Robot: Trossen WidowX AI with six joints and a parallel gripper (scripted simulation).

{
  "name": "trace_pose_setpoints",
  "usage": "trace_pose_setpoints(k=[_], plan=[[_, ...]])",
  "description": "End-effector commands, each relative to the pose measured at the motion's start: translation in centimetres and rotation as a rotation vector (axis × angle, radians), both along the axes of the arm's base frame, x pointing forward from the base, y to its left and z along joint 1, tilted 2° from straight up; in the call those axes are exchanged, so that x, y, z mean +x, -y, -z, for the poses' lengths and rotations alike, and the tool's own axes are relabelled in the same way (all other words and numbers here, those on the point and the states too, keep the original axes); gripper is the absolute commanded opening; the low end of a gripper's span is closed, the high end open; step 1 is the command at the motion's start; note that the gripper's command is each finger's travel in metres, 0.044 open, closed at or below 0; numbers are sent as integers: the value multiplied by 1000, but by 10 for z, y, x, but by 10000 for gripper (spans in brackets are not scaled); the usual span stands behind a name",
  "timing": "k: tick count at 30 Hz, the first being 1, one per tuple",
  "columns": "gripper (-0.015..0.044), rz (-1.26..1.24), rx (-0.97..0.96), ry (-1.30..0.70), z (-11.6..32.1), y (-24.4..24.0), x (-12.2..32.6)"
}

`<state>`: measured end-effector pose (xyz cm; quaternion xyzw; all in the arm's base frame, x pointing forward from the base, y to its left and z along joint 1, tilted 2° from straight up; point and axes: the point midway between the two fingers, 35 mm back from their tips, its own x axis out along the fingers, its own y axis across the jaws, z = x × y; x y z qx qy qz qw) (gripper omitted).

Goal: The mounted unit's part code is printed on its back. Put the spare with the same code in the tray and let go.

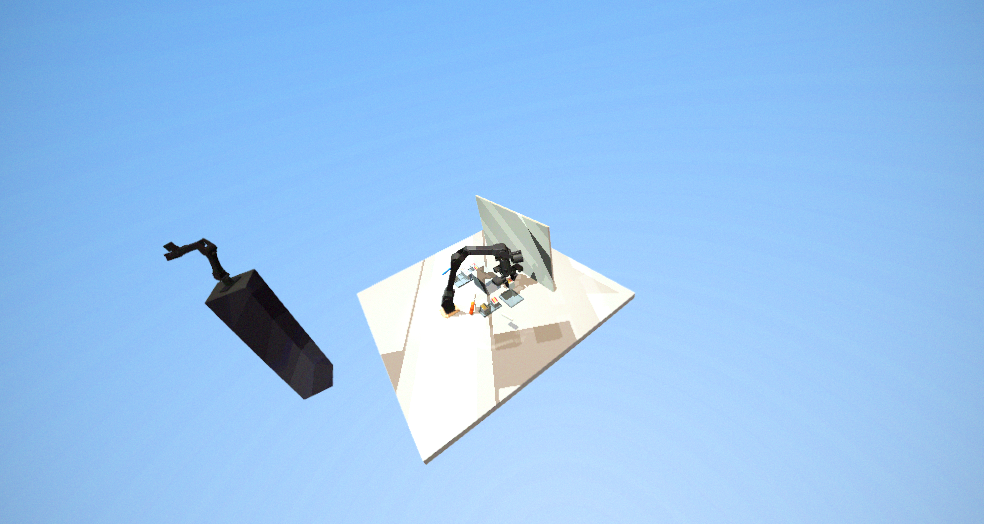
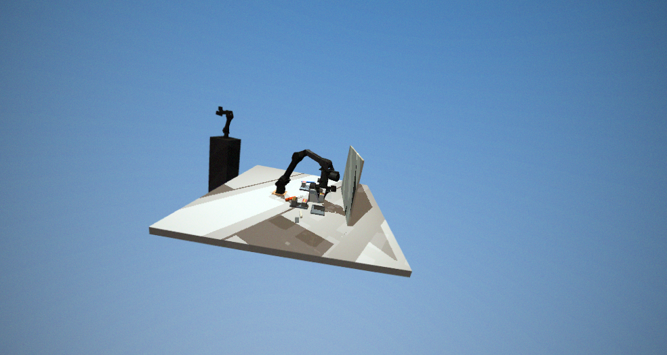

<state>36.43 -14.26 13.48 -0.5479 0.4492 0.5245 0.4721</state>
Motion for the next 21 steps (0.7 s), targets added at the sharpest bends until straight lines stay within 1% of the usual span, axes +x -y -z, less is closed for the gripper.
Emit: trace_pose_setpoints(k=[1,21], plan=[[0,-2,-3,-4,4,0,-1],[0,-2,-1,-9,18,0,-1]])
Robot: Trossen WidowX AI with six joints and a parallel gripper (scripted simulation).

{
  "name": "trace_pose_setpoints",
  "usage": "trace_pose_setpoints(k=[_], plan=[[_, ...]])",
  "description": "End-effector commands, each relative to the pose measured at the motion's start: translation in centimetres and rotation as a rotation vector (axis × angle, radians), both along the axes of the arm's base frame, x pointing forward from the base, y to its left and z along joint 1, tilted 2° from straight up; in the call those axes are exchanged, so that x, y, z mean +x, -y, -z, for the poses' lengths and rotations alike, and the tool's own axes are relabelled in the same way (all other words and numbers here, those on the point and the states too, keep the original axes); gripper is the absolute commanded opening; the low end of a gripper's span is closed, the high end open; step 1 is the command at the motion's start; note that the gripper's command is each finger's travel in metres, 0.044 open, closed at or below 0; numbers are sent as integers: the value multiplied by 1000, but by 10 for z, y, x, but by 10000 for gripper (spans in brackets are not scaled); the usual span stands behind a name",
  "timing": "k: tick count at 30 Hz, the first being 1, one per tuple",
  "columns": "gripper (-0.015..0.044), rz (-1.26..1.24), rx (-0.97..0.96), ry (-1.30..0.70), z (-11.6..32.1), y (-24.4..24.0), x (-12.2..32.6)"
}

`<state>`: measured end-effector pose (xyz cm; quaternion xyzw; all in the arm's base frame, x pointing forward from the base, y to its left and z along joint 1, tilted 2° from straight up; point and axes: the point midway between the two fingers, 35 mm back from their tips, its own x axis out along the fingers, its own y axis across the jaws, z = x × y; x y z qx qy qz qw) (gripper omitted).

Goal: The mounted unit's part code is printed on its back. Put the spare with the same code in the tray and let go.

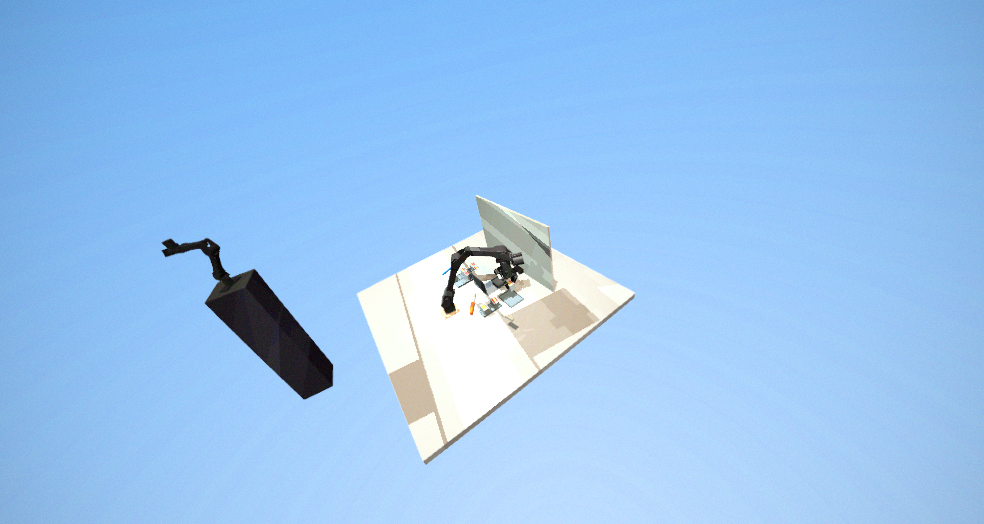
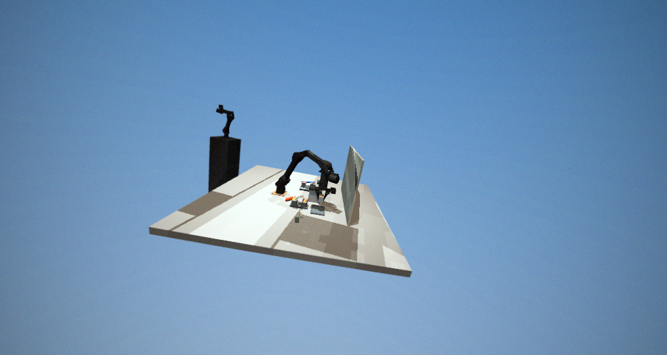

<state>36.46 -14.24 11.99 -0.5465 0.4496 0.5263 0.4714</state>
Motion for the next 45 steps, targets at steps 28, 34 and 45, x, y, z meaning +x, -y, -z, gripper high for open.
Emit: trace_pose_setpoints(k=[28,34,45], plan=[[0,-1,-1,-10,23,-1,-2],[0,-1,0,-12,27,-1,-2],[0,-1,1,-14,35,-1,-3]])
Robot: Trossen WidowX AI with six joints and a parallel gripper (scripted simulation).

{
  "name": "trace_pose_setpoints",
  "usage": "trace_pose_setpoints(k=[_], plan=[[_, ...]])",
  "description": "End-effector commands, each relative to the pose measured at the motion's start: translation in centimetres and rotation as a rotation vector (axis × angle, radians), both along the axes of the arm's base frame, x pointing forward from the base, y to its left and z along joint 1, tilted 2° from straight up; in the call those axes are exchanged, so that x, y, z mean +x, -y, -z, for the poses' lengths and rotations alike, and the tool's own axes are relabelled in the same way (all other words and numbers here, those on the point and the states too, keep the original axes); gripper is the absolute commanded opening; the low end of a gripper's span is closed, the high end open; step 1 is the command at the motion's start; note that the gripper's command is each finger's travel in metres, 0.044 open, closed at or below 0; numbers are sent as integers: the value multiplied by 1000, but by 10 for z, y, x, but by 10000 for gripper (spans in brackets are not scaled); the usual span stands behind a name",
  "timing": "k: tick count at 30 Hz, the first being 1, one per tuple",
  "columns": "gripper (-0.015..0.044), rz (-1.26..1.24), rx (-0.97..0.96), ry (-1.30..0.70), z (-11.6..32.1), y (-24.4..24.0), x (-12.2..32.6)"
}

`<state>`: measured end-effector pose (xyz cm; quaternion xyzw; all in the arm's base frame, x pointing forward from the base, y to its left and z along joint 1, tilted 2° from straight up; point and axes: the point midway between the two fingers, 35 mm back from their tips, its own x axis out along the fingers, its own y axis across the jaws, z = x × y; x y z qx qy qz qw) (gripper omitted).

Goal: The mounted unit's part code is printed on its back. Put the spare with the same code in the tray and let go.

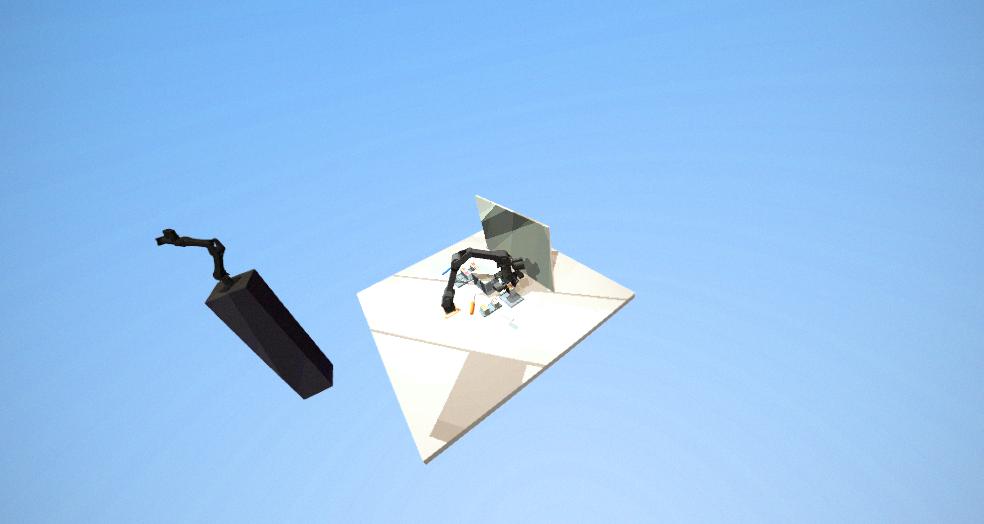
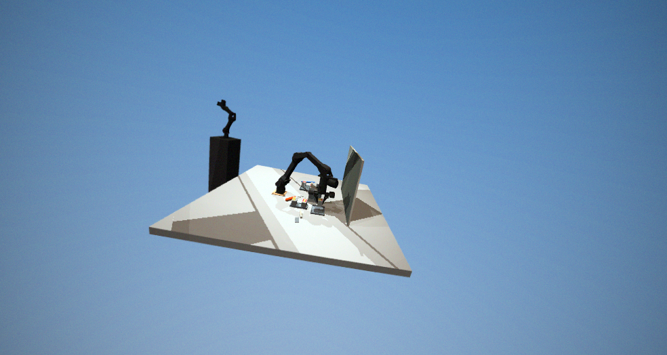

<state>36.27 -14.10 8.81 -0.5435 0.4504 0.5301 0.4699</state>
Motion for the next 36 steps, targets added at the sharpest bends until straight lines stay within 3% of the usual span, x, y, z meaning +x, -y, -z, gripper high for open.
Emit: trace_pose_setpoints(k=[1,36], plan=[[0,0,-3,-5,4,0,-1],[0,0,0,-12,28,-2,-6]])
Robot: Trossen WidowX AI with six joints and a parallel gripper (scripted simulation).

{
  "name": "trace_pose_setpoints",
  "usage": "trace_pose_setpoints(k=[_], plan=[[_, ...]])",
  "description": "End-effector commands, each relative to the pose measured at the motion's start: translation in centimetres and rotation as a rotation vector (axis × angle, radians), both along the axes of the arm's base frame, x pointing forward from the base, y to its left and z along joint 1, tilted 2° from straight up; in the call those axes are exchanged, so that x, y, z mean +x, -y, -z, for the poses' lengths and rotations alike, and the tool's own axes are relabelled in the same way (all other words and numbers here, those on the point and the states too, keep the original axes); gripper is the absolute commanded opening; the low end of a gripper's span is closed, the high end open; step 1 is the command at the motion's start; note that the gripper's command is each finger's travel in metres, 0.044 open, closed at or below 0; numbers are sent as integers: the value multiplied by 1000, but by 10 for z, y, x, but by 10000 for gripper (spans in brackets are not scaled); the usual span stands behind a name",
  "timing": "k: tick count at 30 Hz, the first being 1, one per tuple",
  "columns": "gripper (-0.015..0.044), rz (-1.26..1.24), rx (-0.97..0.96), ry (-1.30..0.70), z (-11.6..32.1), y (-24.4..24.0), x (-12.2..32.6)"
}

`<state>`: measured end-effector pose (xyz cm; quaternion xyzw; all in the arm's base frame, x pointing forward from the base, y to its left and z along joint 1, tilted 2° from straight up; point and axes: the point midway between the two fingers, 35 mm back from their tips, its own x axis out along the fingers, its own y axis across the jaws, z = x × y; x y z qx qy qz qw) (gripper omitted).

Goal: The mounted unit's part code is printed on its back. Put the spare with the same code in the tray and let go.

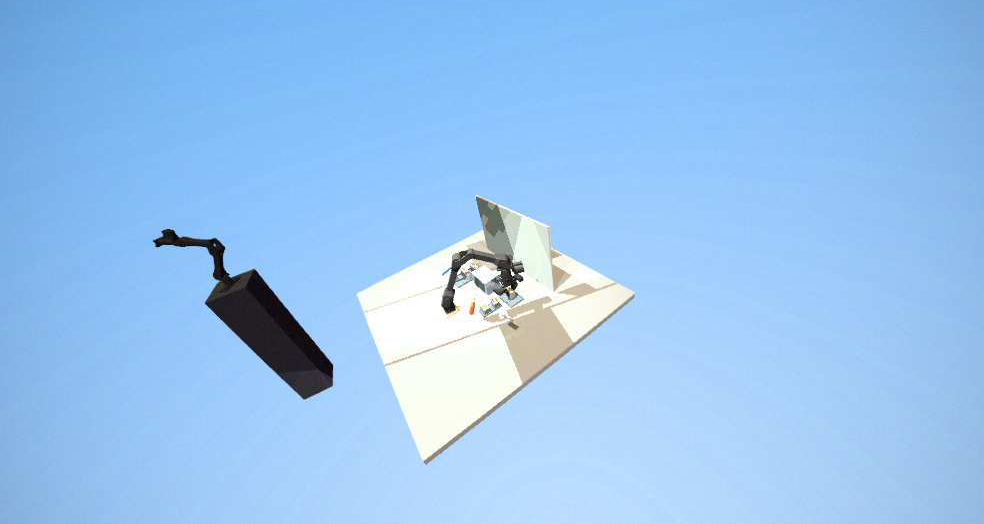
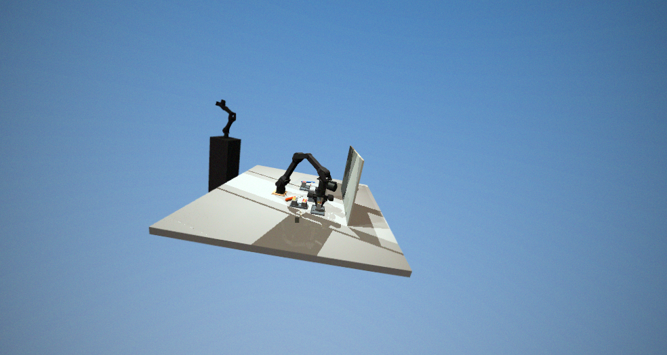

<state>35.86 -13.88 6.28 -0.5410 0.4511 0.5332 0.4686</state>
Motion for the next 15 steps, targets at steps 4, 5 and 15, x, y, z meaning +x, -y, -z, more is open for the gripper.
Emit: trace_pose_setpoints(k=[4,5,15], plan=[[0,1,-3,-5,6,0,-2],[0,1,-3,-6,7,0,-2],[236,0,1,-1,4,0,-1]])
